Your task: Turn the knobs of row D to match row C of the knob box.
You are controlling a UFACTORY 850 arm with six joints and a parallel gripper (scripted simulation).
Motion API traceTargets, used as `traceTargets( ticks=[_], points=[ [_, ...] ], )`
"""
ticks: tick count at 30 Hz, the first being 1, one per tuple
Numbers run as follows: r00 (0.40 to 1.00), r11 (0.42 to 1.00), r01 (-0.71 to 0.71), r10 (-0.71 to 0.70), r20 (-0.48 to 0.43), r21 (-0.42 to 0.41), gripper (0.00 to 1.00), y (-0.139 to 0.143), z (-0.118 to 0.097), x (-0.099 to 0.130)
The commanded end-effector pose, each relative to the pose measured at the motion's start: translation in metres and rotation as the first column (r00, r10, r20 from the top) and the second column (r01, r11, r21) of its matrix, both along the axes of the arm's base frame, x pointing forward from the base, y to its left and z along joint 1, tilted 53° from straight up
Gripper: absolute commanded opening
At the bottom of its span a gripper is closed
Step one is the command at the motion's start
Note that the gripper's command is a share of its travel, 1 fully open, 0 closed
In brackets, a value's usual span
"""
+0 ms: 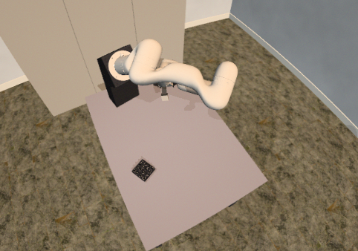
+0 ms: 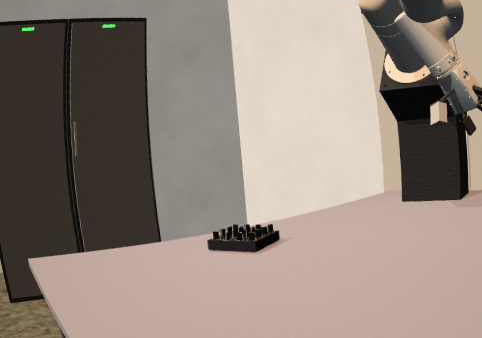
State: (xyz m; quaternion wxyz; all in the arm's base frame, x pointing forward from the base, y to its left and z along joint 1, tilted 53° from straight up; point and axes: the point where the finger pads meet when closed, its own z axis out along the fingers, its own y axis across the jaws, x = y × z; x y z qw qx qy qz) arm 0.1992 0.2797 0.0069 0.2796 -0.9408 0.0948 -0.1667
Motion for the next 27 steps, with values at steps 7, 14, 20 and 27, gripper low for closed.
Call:
traceTargets(
  ticks=[7,14,20,27],
  points=[
    [1.0,1.0,0.0,0.0,0.0,0.0,1.0,0.0,0.0,0.0],
    [1.0,1.0,0.0,0.0,0.0,0.0,1.0,0.0,0.0,0.0],
    [1.0,1.0,-0.002,0.002,0.002,-0.004,1.0,-0.002,0.001,0.001],
    [0.997,0.997,-0.029,0.034,0.069,-0.071,1.0,-0.042,0.021,0.042]
  ],
)
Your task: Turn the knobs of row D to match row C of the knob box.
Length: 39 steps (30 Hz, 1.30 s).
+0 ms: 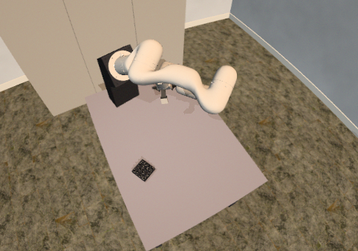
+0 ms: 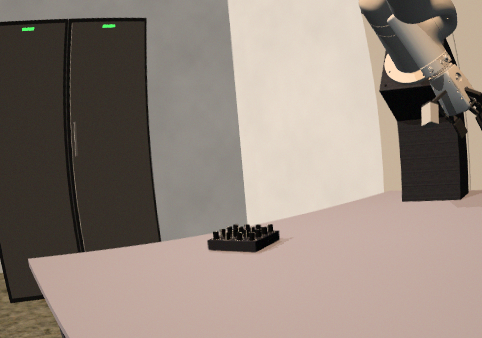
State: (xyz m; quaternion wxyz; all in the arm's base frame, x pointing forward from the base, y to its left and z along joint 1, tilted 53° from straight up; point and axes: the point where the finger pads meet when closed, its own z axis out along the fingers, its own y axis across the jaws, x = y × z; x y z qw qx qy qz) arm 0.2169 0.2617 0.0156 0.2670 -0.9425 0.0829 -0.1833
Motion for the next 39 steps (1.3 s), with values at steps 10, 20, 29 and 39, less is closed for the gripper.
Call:
traceTargets(
  ticks=[10,20,29,39],
  points=[
    [0.989,0.99,-0.055,0.072,0.126,-0.132,1.0,-0.077,0.04,0.079],
    [0.966,0.968,-0.081,0.134,0.219,-0.237,1.0,-0.136,0.071,0.14],
    [0.936,0.938,-0.092,0.195,0.291,-0.333,1.0,-0.189,0.098,0.191],
    [0.883,0.887,-0.093,0.283,0.374,-0.452,1.0,-0.259,0.134,0.261]
  ],
)
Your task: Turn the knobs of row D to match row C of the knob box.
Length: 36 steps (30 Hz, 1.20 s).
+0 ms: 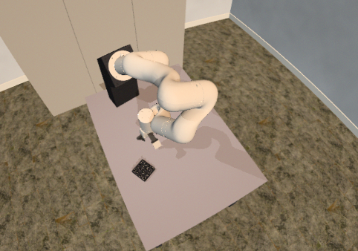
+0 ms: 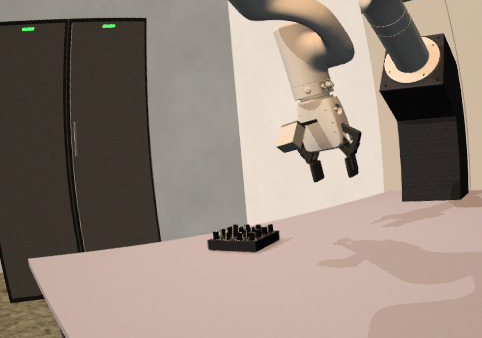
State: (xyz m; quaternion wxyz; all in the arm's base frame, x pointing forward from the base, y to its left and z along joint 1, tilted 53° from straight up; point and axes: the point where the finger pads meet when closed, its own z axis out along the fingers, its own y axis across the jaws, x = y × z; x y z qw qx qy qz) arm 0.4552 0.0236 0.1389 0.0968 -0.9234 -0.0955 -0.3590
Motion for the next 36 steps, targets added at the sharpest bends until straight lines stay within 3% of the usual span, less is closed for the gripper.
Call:
traceTargets(
  ticks=[1,2,3,17,36],
  points=[
    [0.999,0.999,-0.023,0.024,0.034,-0.03,1.0,-0.021,0.01,0.023],
    [0.999,0.999,-0.023,0.024,0.034,-0.03,1.0,-0.021,0.01,0.023],
    [0.997,0.997,-0.037,0.042,0.069,-0.066,1.0,-0.042,0.021,0.044],
    [0.969,0.972,-0.083,0.13,0.21,-0.221,1.0,-0.129,0.067,0.134],
    [0.966,0.969,-0.085,0.136,0.218,-0.231,1.0,-0.135,0.07,0.139]
  ],
)
